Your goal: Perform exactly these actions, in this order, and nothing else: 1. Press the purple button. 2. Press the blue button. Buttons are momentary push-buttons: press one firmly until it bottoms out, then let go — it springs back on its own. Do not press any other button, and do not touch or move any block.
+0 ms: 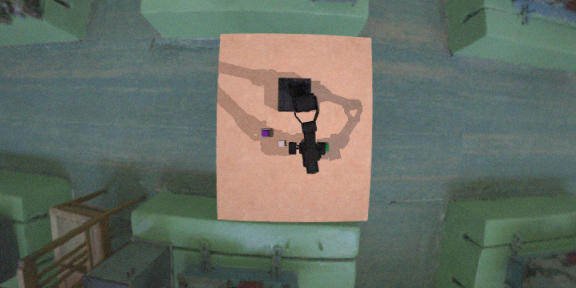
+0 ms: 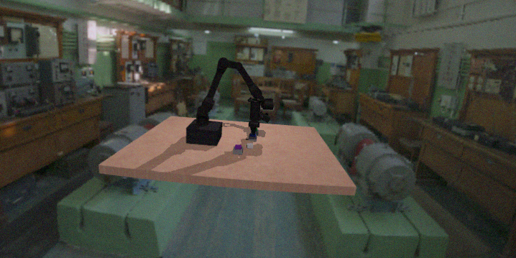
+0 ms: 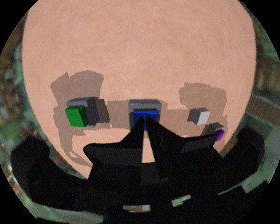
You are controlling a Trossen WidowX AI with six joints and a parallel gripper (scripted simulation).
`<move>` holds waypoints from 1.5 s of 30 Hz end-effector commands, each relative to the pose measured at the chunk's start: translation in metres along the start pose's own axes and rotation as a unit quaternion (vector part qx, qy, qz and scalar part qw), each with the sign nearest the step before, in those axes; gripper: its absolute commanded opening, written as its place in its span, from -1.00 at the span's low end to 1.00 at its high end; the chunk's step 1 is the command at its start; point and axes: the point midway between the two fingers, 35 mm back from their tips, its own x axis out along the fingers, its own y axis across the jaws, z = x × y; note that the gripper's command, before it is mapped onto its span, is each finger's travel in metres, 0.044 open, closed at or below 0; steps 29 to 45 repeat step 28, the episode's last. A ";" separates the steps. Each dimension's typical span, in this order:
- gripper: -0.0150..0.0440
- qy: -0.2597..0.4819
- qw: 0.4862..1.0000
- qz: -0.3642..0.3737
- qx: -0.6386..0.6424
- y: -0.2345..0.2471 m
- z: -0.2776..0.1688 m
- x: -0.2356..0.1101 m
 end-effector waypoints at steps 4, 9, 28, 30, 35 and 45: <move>-0.42 0.002 1.000 -0.002 0.000 -0.001 -0.001 -0.022; -0.42 0.003 1.000 -0.003 0.000 -0.001 -0.002 -0.033; 0.86 0.006 1.000 0.004 0.000 0.145 -0.059 -0.096; 0.86 0.006 1.000 0.004 0.000 0.145 -0.059 -0.096; 0.86 0.006 1.000 0.004 0.000 0.145 -0.059 -0.096; 0.86 0.006 1.000 0.004 0.000 0.145 -0.059 -0.096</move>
